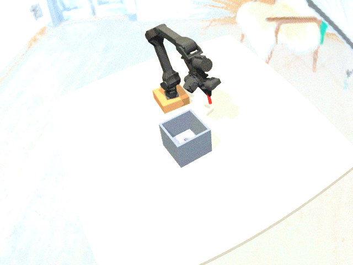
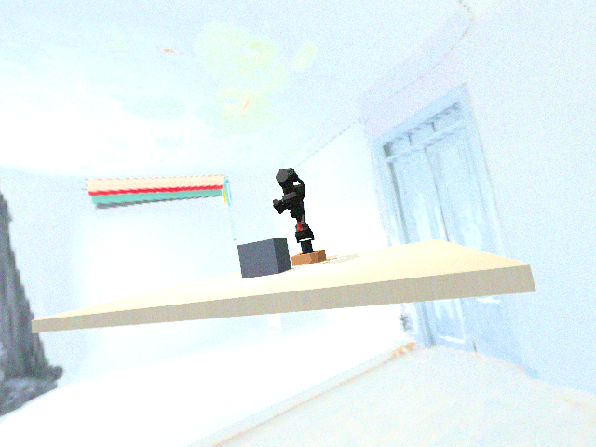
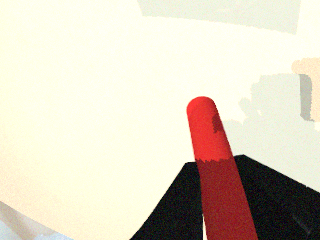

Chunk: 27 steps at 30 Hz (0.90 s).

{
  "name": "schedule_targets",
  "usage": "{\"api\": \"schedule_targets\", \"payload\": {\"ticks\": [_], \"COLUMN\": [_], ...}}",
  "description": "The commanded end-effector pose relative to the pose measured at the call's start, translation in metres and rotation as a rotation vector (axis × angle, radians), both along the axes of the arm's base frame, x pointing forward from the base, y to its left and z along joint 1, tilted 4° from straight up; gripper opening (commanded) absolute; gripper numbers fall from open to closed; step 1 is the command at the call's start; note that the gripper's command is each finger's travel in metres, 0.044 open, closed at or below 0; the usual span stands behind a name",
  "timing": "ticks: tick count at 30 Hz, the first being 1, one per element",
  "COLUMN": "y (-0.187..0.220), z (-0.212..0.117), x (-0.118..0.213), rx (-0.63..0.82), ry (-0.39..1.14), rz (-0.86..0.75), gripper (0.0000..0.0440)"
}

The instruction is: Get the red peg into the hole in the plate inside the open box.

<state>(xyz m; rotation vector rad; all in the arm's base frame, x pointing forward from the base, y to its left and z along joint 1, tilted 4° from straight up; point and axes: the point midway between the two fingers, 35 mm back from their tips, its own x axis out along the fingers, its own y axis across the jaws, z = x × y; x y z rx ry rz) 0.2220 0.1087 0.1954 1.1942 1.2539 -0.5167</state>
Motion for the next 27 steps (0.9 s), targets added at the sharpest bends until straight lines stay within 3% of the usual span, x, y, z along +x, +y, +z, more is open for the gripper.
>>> {"api": "schedule_targets", "payload": {"ticks": [1, 27], "y": [-0.015, -0.097], "z": [0.011, 0.001], "x": [0.007, 0.041], "rx": [-0.034, -0.156], "ry": [-0.029, 0.083], "rz": [-0.025, -0.176], "gripper": [0.0000, 0.0000]}}
